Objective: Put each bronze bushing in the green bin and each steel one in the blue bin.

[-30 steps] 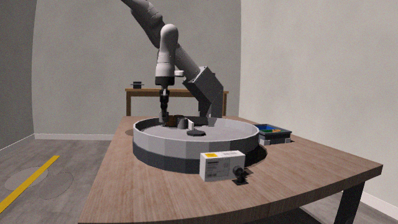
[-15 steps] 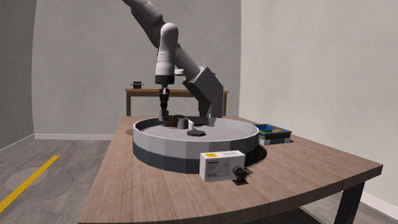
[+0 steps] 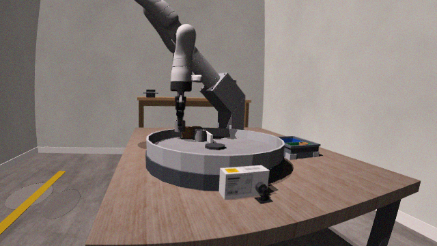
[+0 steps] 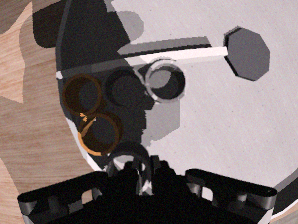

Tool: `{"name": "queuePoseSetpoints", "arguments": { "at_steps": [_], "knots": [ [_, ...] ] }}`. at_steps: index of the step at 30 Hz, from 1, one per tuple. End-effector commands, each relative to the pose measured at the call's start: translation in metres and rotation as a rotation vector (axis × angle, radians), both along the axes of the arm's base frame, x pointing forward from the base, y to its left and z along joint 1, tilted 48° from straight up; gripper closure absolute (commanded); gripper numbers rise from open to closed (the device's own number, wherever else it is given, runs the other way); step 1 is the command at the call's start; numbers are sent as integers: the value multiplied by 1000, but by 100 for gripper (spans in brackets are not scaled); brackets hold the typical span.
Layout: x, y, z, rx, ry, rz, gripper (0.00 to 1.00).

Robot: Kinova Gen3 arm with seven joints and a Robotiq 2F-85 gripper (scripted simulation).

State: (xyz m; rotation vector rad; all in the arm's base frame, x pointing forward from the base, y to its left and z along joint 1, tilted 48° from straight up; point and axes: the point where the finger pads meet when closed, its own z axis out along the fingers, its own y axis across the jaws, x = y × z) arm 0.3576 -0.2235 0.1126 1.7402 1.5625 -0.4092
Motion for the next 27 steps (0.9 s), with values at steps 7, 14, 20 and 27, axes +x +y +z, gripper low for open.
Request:
{"name": "queuePoseSetpoints", "arguments": {
  "at_steps": [7,14,20,27],
  "knots": [
    [0,3,2,1,-2,2,100],
    [0,3,3,1,-1,2,100],
    [-1,5,4,1,-2,2,100],
    [-1,7,6,1,-2,2,100]
  ]
}}
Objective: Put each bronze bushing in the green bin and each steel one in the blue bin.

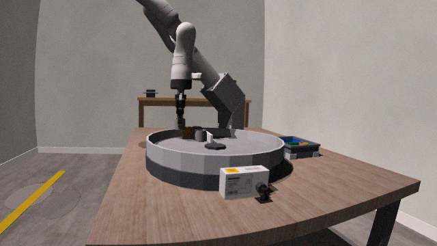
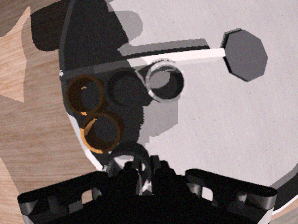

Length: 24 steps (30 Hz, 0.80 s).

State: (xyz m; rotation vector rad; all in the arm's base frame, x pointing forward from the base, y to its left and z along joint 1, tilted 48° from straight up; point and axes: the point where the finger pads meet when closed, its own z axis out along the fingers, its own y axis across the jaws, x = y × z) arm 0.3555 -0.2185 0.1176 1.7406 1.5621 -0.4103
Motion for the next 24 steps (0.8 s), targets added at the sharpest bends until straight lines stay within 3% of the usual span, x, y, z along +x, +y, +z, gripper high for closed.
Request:
{"name": "queuePoseSetpoints", "arguments": {
  "at_steps": [1,24],
  "knots": [
    [0,2,1,1,-2,3,100],
    [-1,6,5,1,-2,3,100]
  ]
}}
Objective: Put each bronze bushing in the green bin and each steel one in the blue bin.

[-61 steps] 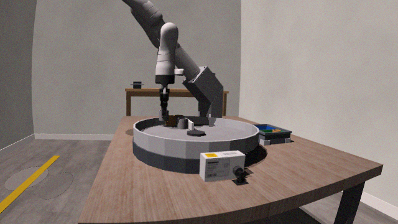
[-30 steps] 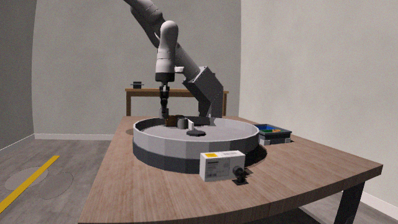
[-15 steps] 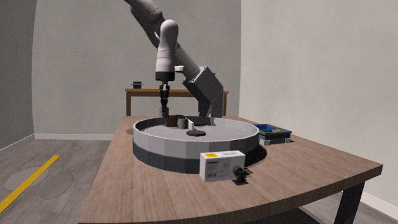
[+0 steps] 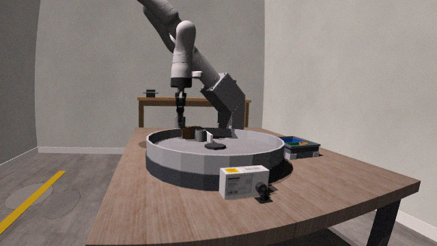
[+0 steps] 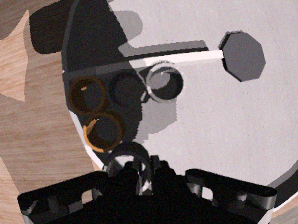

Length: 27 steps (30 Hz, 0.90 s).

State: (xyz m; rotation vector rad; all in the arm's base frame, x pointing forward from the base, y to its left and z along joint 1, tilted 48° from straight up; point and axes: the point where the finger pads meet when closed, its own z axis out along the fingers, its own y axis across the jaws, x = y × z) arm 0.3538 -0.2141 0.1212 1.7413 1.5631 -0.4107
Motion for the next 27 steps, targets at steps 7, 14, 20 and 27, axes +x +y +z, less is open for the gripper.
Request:
{"name": "queuePoseSetpoints", "arguments": {
  "at_steps": [7,14,20,27],
  "knots": [
    [1,2,2,1,-3,3,100],
    [0,4,4,0,-3,3,100],
    [0,5,5,0,-3,3,100],
    [-1,6,6,0,-3,3,100]
  ]
}}
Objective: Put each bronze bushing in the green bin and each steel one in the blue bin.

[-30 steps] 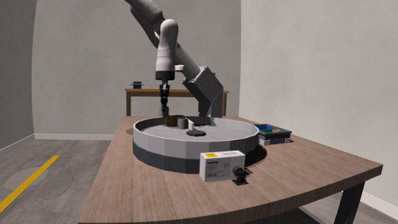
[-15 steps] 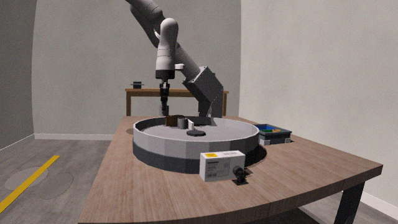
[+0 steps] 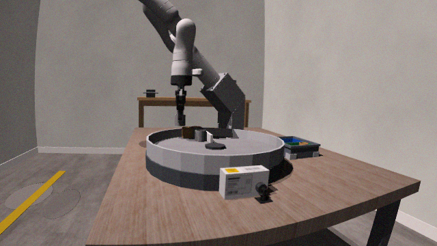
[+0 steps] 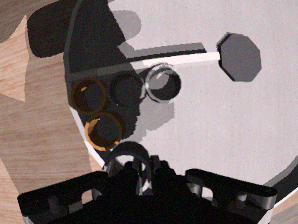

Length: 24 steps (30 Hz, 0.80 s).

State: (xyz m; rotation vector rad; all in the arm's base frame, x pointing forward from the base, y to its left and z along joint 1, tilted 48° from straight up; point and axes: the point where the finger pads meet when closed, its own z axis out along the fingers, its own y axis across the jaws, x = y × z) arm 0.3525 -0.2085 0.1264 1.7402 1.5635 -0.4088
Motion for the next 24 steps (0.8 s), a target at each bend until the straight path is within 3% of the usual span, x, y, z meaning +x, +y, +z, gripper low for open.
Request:
{"name": "queuePoseSetpoints", "arguments": {
  "at_steps": [1,18,24],
  "knots": [
    [1,1,1,0,-2,2,100],
    [-8,26,25,0,-2,2,100],
    [-8,26,25,0,-2,2,100]
  ]
}}
